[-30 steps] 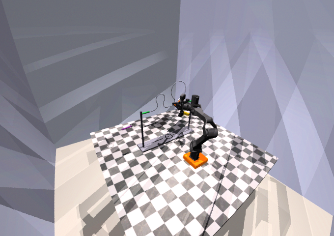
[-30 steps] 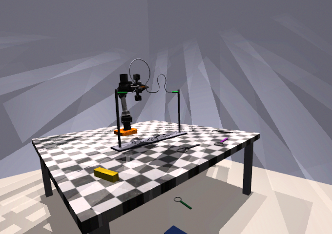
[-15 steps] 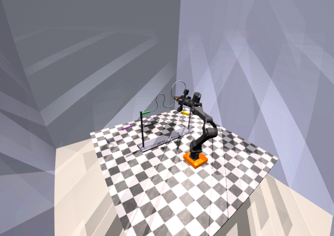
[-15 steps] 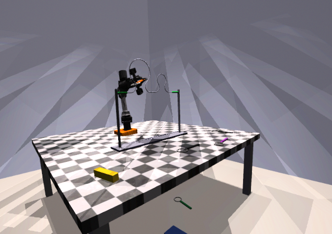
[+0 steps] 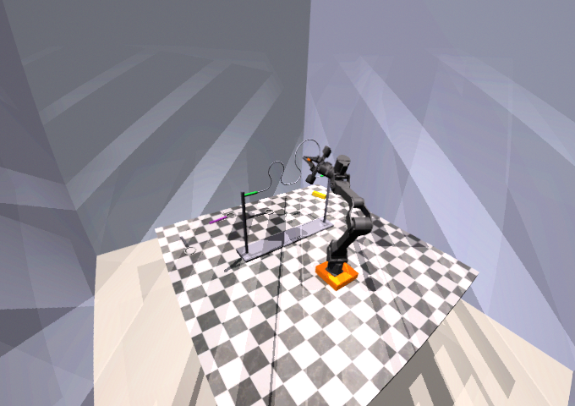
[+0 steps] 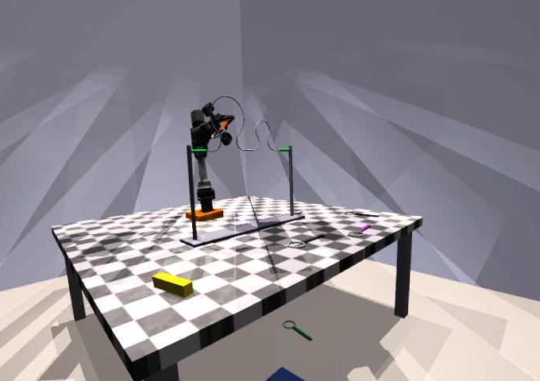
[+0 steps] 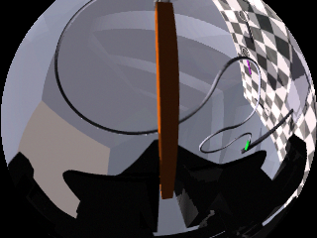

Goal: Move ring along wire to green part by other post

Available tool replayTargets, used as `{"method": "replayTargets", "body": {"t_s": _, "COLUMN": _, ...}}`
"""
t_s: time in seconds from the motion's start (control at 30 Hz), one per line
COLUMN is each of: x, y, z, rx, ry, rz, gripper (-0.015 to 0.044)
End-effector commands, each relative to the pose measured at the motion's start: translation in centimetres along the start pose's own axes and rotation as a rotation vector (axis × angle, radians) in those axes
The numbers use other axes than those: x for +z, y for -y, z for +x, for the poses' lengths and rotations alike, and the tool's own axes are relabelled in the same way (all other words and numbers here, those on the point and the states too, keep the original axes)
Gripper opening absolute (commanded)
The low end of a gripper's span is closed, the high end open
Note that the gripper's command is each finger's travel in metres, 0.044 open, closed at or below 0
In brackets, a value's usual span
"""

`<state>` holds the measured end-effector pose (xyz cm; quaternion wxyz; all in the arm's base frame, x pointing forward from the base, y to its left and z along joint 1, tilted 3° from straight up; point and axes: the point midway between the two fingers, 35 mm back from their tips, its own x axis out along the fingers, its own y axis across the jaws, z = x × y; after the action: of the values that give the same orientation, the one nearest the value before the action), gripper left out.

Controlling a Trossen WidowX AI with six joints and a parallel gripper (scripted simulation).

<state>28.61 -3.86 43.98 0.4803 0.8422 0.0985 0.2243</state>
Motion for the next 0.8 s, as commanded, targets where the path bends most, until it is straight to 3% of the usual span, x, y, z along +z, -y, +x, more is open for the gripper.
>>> {"method": "replayTargets", "body": {"t_s": 0.0, "x": 0.2, "y": -1.2, "z": 0.0, "rx": 0.029, "ry": 0.002, "rz": 0.051, "gripper": -0.0150}}
{"method": "replayTargets", "body": {"t_s": 0.77, "x": 0.4, "y": -2.4, "z": 0.0, "rx": -0.026, "ry": -0.001, "rz": -0.037, "gripper": -0.0150}}
